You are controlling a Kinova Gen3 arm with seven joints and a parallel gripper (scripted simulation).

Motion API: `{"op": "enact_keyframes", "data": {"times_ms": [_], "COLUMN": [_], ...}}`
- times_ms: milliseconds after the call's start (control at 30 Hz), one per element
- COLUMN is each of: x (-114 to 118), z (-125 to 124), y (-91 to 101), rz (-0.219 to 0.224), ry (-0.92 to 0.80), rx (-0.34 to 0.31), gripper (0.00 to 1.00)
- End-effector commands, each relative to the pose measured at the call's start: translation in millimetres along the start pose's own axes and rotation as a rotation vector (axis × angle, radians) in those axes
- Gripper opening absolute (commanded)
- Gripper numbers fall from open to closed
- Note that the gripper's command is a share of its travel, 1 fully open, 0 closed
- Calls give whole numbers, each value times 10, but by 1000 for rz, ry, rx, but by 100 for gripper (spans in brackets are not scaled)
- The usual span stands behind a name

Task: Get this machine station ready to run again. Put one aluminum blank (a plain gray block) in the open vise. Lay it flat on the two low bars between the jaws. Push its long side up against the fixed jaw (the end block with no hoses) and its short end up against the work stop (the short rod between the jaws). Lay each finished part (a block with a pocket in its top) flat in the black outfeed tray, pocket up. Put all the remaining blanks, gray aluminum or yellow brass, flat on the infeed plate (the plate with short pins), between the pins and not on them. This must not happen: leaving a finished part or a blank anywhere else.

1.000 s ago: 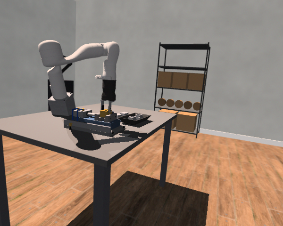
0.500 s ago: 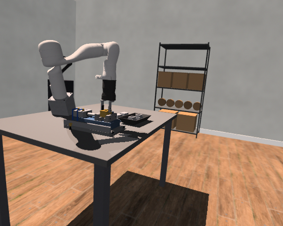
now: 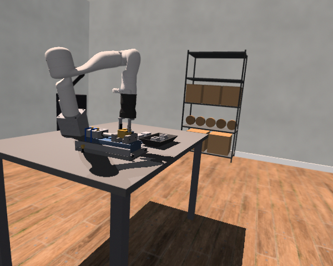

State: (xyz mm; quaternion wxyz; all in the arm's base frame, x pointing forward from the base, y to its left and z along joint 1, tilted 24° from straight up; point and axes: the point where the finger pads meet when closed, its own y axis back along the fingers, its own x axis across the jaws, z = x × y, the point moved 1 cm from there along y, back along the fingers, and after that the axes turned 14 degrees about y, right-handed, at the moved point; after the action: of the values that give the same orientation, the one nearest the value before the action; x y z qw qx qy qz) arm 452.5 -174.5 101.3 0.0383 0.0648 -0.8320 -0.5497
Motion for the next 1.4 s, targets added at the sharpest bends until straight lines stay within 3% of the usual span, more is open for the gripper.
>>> {"op": "enact_keyframes", "data": {"times_ms": [0,633,1367], "x": [-9,-9,-9], "z": [-14,-11,-7], "y": [72,367,447], "rz": [-5,-5,-5], "ry": [4,4,4], "rx": [3,2,2], "gripper": [0,0,0]}}
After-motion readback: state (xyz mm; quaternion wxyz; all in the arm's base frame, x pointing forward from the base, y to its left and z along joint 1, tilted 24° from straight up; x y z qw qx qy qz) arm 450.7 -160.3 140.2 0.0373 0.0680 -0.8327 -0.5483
